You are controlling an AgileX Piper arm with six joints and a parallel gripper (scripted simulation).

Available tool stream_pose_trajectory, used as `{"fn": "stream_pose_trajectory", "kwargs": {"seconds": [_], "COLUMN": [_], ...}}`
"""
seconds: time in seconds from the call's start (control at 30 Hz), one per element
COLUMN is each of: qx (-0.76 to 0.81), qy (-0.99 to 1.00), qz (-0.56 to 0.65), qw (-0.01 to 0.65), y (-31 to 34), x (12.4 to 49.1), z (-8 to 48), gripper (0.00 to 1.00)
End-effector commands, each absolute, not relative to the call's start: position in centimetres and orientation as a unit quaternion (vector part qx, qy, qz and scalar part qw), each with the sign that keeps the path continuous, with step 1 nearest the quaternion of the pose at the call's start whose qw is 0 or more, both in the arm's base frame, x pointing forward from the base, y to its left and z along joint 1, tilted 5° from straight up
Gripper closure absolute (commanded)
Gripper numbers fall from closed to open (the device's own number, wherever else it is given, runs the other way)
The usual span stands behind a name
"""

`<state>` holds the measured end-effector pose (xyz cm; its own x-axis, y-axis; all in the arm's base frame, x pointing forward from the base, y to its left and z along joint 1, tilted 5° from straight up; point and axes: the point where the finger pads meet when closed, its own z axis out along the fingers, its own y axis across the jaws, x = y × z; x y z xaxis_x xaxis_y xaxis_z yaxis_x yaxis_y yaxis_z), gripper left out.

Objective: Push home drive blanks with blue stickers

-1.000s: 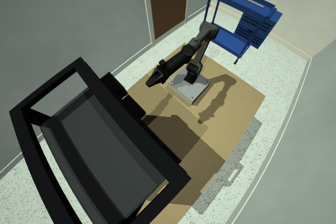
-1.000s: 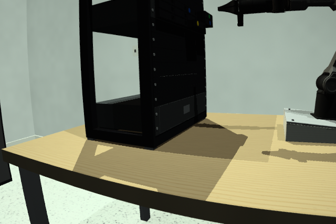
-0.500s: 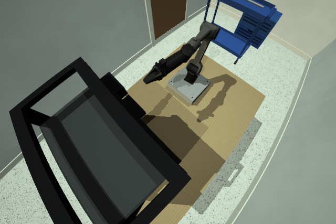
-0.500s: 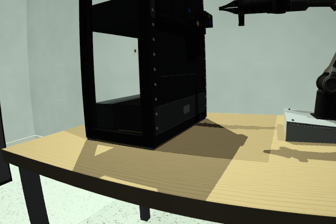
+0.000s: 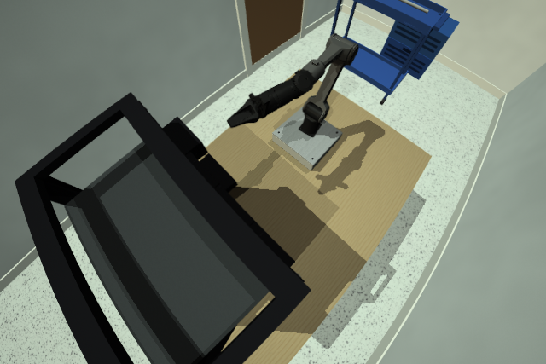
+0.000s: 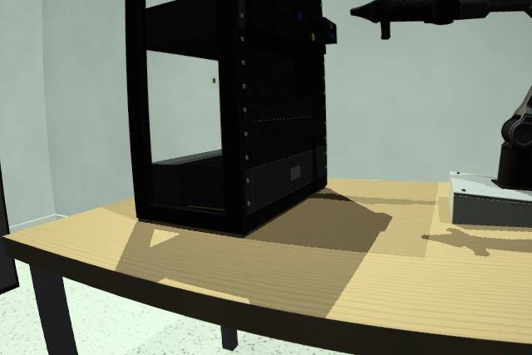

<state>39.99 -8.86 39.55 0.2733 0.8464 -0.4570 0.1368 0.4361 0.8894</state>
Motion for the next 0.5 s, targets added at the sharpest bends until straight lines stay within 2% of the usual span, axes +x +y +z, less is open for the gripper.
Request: {"fn": "stream_pose_trajectory", "kwargs": {"seconds": [0.0,0.47], "qx": [0.442,0.339], "qy": [0.542,0.582], "qz": [0.255,0.123], "qw": [0.667,0.729], "y": [-9.3,-11.4], "x": [39.7,38.7], "z": [39.8,41.2], "gripper": [1.00,1.00]}}
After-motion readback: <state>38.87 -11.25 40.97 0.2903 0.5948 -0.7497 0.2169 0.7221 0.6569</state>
